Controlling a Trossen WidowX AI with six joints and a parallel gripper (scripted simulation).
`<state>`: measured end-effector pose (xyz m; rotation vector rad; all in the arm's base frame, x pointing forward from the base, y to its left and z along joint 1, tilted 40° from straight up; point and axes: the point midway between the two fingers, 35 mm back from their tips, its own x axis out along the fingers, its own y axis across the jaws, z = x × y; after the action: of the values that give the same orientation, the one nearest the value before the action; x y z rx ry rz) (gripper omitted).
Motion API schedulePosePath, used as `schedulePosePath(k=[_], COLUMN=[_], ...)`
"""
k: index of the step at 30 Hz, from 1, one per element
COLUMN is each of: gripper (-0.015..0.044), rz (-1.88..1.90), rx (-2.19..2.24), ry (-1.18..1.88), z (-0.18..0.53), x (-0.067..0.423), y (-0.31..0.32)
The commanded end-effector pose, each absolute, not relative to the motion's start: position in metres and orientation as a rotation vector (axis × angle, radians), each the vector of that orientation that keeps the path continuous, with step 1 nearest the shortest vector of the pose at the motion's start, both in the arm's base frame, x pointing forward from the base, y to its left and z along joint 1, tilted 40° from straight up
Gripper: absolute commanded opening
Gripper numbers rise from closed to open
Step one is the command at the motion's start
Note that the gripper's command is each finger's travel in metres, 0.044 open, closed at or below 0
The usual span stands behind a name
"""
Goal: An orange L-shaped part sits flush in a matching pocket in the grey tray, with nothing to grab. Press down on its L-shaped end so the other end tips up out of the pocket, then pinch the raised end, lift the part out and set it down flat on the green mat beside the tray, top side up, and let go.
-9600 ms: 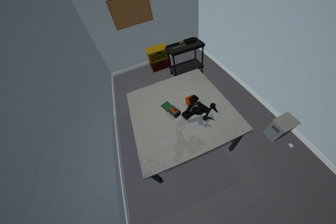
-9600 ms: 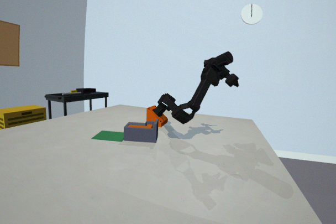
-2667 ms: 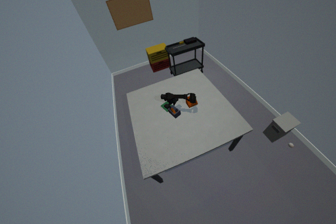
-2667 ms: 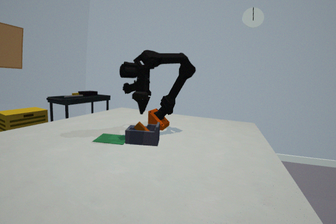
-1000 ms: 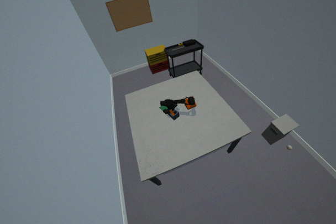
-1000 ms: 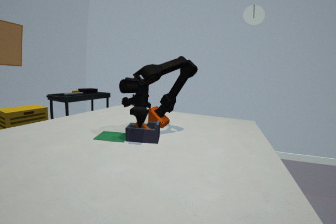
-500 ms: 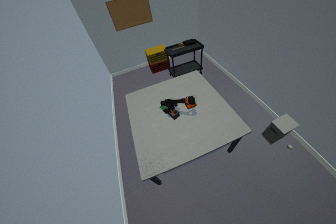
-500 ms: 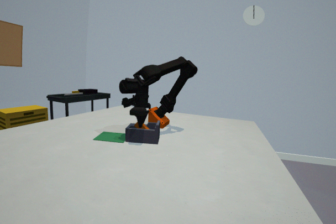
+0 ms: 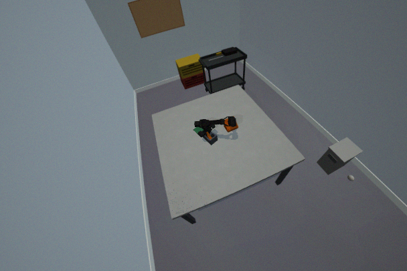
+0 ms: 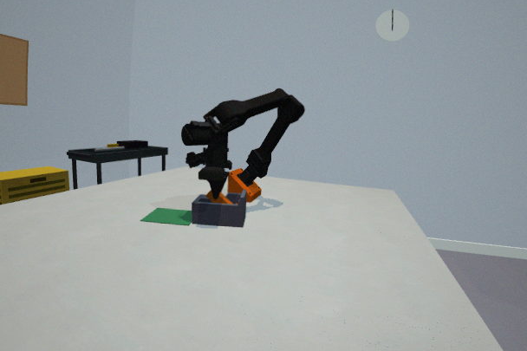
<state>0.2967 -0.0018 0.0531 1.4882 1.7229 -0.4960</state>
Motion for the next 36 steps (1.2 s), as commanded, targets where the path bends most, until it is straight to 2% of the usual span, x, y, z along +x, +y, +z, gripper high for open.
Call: schedulePosePath(k=[1, 36], gripper=[0.0000, 0.0000], rz=[-0.490, -0.494], rx=[1.491, 1.493], ry=[1.714, 1.716], z=[0.060, 0.101], x=[0.298, 0.298], y=[-0.007, -0.043])
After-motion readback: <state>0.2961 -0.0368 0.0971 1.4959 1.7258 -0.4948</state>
